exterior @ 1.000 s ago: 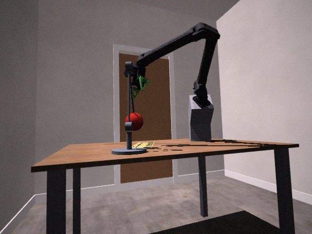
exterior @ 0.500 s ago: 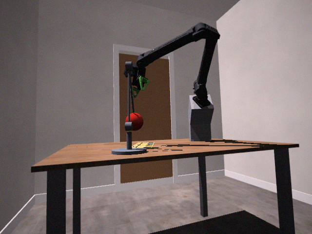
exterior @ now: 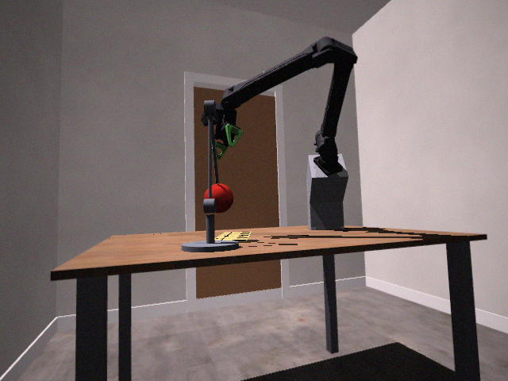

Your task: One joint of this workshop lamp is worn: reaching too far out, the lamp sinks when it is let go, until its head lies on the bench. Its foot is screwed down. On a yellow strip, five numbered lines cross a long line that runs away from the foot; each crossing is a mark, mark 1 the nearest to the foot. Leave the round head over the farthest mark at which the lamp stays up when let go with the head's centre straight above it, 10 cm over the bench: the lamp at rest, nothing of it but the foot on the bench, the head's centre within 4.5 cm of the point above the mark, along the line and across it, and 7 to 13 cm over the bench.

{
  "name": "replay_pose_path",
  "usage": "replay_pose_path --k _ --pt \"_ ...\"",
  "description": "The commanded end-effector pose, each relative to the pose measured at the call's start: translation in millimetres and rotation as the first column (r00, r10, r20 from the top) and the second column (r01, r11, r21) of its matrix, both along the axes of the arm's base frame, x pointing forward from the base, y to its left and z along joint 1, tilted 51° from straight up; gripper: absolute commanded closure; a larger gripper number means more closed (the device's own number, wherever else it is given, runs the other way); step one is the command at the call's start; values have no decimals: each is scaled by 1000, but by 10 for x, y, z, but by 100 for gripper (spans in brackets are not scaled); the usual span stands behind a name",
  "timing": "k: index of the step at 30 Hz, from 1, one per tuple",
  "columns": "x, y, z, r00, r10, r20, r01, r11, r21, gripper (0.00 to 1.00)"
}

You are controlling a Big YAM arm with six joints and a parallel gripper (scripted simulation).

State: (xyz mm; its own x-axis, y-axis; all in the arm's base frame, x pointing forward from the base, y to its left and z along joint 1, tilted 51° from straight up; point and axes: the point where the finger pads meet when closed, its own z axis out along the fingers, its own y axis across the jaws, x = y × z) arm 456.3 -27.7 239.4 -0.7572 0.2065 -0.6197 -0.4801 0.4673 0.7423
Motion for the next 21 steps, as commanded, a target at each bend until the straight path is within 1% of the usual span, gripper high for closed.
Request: replay_pose_path --k 1,5,7,18,21 --pt "54 -41 94 998 -5 -66 8 999 43 0" --pt "33 -35 56 995 -4 -104 11 998 65 0" --pt "33 -35 56 995 -4 -104 11 998 65 0" --pt "79 104 76 975 4 -224 27 991 134 0" --pt "81 121 74 975 4 -224 27 991 134 0"
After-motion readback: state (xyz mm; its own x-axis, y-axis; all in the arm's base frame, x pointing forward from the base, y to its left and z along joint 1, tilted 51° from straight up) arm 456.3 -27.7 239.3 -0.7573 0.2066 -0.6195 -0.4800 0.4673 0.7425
